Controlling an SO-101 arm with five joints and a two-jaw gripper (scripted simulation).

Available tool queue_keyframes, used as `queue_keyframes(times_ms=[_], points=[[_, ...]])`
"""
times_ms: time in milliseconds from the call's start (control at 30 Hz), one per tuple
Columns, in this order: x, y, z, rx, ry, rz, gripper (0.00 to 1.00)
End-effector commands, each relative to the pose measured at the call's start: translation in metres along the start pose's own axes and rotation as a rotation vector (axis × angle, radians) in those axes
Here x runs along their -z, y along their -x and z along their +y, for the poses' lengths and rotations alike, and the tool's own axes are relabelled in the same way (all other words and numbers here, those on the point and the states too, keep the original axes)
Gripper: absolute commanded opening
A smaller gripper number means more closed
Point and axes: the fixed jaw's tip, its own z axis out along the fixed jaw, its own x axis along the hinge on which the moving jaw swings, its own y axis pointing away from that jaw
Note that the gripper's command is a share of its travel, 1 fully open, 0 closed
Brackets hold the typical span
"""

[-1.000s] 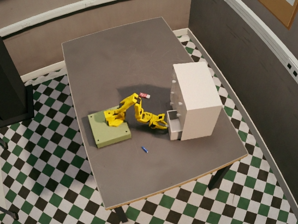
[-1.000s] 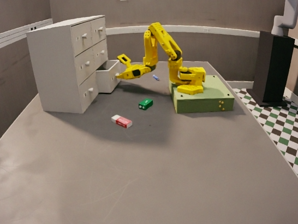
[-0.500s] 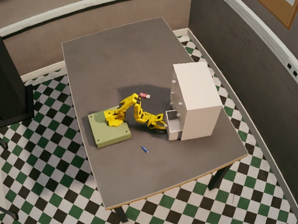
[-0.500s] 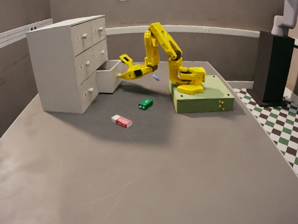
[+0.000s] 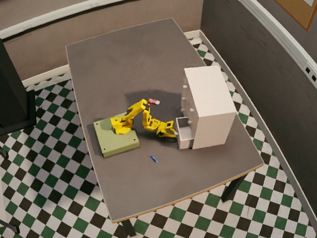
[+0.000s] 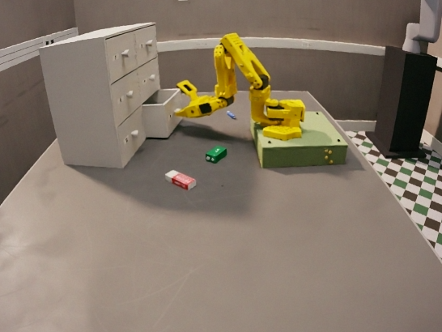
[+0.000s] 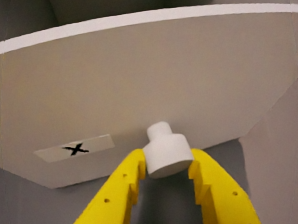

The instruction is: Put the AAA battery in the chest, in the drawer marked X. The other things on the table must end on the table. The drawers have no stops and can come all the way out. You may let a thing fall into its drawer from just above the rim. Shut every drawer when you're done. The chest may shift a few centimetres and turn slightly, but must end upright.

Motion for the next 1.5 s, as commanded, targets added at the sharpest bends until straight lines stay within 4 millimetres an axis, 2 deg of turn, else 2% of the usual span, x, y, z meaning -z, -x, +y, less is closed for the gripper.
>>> queue_keyframes(times_ms=[0,1100,1467], points=[[0.0026,0.0018,-0.0018,-0.003,-0.006,-0.006,0.00],[0.0075,0.0000,-0.0038,-0.006,-0.014,-0.006,0.00],[0.0075,0.0000,-0.0038,-0.006,-0.014,-0.006,0.09]])
